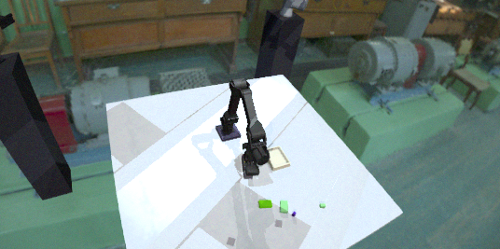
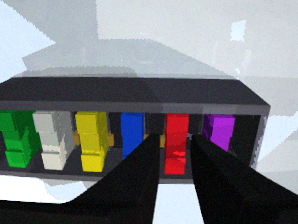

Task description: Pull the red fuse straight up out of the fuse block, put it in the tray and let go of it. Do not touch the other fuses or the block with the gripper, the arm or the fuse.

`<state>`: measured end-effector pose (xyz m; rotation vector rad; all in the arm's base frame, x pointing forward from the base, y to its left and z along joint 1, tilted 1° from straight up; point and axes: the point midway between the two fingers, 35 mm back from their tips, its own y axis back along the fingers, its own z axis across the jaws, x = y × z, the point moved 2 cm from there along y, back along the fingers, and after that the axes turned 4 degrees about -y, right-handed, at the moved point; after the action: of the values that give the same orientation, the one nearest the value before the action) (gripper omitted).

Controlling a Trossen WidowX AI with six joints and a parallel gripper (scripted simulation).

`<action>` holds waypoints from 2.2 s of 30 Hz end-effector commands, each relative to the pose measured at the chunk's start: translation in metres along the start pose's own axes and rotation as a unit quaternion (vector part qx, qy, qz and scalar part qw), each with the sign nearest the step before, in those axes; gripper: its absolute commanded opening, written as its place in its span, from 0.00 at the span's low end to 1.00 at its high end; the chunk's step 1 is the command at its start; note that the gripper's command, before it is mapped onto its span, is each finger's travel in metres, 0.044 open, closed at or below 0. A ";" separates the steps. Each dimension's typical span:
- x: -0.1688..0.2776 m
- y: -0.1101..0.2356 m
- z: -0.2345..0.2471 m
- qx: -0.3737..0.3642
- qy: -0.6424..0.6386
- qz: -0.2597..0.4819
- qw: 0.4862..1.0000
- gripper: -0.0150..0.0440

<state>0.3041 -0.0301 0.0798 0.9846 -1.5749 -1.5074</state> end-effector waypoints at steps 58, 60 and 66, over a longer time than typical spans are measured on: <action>0.000 0.022 -0.001 0.000 -0.001 -0.001 1.000 0.25; 0.000 0.023 -0.001 0.000 -0.001 -0.001 1.000 0.25; 0.000 0.026 -0.001 0.000 -0.001 -0.001 1.000 0.25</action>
<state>0.3025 -0.0298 0.1014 0.9777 -1.5681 -1.5102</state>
